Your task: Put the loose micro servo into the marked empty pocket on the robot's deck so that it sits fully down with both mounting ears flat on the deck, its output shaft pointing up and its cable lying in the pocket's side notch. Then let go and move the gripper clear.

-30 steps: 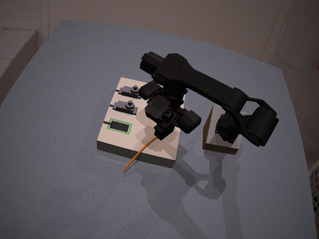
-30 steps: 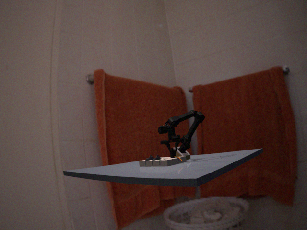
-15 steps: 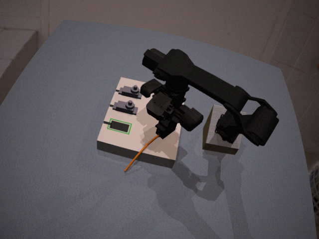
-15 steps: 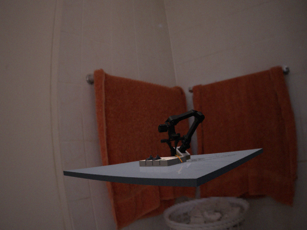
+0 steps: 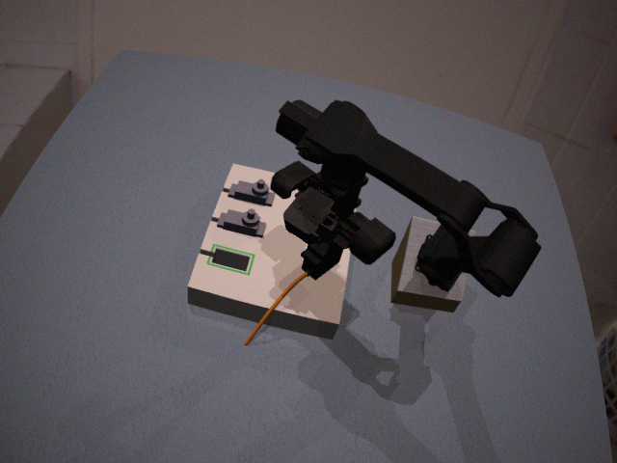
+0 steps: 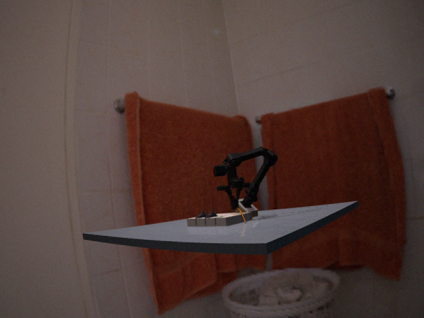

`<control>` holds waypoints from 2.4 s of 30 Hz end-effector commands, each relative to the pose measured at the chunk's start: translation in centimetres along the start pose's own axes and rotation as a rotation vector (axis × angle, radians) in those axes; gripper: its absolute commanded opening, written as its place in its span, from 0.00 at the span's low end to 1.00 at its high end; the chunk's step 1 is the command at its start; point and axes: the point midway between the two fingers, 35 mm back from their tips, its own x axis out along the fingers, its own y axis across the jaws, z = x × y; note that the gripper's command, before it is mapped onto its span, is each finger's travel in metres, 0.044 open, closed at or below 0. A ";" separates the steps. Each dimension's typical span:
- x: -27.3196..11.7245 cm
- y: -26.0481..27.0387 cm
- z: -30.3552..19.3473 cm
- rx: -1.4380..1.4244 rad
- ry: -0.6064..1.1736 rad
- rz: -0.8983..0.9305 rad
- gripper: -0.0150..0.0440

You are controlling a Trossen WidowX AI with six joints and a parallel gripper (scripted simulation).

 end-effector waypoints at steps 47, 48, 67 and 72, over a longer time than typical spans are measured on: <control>-0.3 -3.1 1.8 0.975 -0.003 -0.011 0.25; -0.3 -3.1 1.8 0.980 -0.003 -0.011 0.25; -0.4 -7.2 4.6 0.978 -0.005 -0.012 0.25; -0.4 -8.7 5.7 0.978 -0.006 -0.012 0.25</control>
